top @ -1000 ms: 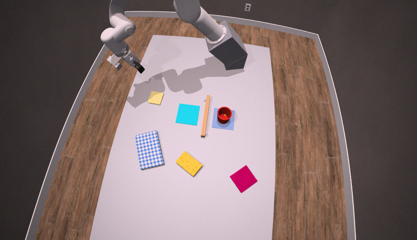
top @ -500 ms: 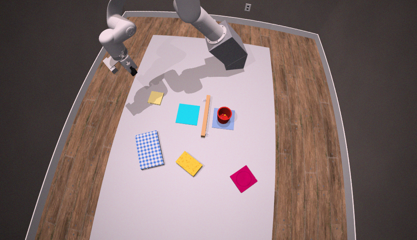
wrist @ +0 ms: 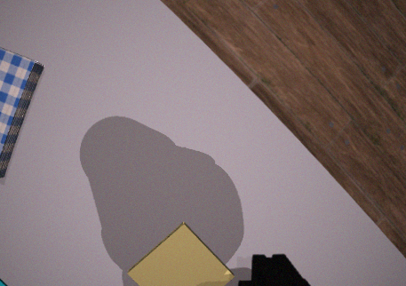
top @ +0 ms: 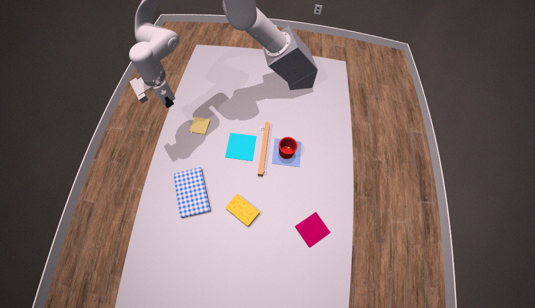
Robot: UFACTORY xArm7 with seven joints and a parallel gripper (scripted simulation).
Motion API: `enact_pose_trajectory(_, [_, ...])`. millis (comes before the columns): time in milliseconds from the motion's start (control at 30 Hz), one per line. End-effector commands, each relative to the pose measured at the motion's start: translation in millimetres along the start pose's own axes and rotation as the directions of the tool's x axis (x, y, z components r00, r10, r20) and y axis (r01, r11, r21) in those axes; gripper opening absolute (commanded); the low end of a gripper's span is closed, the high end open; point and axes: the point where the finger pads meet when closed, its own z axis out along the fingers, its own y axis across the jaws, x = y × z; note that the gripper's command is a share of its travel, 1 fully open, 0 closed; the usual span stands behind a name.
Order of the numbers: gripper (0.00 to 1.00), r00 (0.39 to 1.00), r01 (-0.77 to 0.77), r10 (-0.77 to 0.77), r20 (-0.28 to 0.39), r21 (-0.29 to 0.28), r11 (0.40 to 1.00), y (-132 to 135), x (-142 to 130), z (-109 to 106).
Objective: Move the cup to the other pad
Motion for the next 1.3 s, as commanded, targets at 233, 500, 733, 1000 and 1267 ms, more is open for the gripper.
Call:
enact_pose_trajectory(233, [0.0, 0.997, -0.06, 0.06, -0.051, -0.01, 0.998, -29.8, 8.8, -11.6])
enact_pose_trajectory(500, [0.0, 0.993, -0.095, 0.094, -0.075, -0.007, 0.995, -48.0, 10.9, -16.7])
enact_pose_trajectory(733, [0.0, 0.987, -0.129, 0.128, -0.099, -0.002, 0.992, -67.3, 11.5, -21.2])
enact_pose_trajectory(1000, [0.0, 0.979, -0.164, 0.163, -0.12, 0.006, 0.987, -87.5, 10.4, -24.8])
enact_pose_trajectory(1267, [0.0, 0.97, -0.197, 0.198, -0.139, 0.016, 0.98, -108.5, 7.5, -27.3])
